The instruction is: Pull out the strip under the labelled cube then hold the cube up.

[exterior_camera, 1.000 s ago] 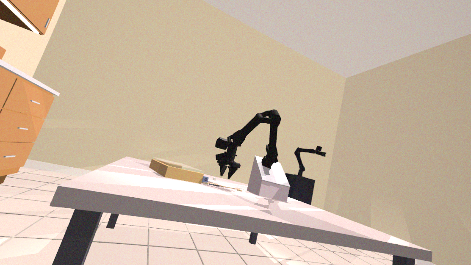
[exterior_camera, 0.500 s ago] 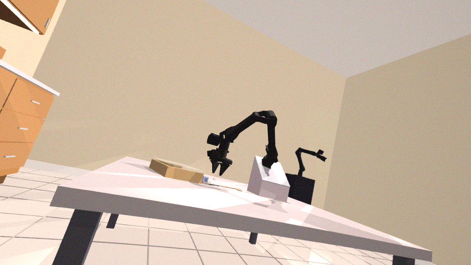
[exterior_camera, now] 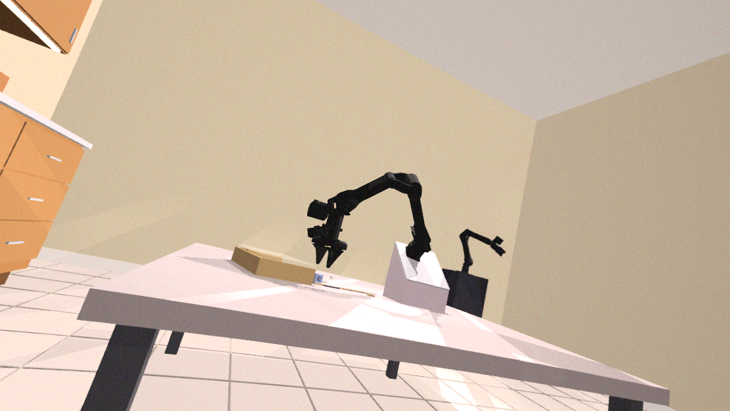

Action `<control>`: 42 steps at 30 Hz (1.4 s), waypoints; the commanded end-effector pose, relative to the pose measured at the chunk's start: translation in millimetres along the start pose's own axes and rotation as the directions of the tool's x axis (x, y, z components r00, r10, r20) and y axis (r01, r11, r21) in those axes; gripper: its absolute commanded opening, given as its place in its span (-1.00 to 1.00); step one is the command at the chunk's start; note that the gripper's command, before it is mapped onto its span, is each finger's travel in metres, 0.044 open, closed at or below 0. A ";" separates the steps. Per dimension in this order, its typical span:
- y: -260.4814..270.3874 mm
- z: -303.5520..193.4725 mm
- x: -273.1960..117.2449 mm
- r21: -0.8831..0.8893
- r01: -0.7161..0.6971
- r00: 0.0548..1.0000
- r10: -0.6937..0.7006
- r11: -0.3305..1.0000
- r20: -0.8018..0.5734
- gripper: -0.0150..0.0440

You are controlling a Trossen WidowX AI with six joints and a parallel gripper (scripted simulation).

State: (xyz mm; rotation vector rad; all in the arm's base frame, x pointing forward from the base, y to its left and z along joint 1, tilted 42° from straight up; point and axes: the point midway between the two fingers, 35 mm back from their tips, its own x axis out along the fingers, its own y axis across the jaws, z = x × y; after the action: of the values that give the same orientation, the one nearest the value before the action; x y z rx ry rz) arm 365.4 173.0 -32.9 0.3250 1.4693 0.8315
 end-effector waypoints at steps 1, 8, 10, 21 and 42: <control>2.5 7.8 -0.4 0.004 -0.004 1.000 0.004 1.000 -0.002 0.91; 2.4 8.3 9.6 0.004 -0.003 1.000 0.003 1.000 -0.002 0.36; 2.4 8.4 12.9 0.004 -0.003 1.000 0.003 1.000 -0.002 0.36; 2.7 8.7 31.0 0.004 -0.004 1.000 0.004 1.000 -0.002 0.36; 3.7 7.9 51.9 0.002 -0.007 1.000 0.007 1.000 -0.003 -0.02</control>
State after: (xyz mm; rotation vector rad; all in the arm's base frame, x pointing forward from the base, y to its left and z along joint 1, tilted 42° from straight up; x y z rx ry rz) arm 366.1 212.7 -68.2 0.3306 1.4732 0.8359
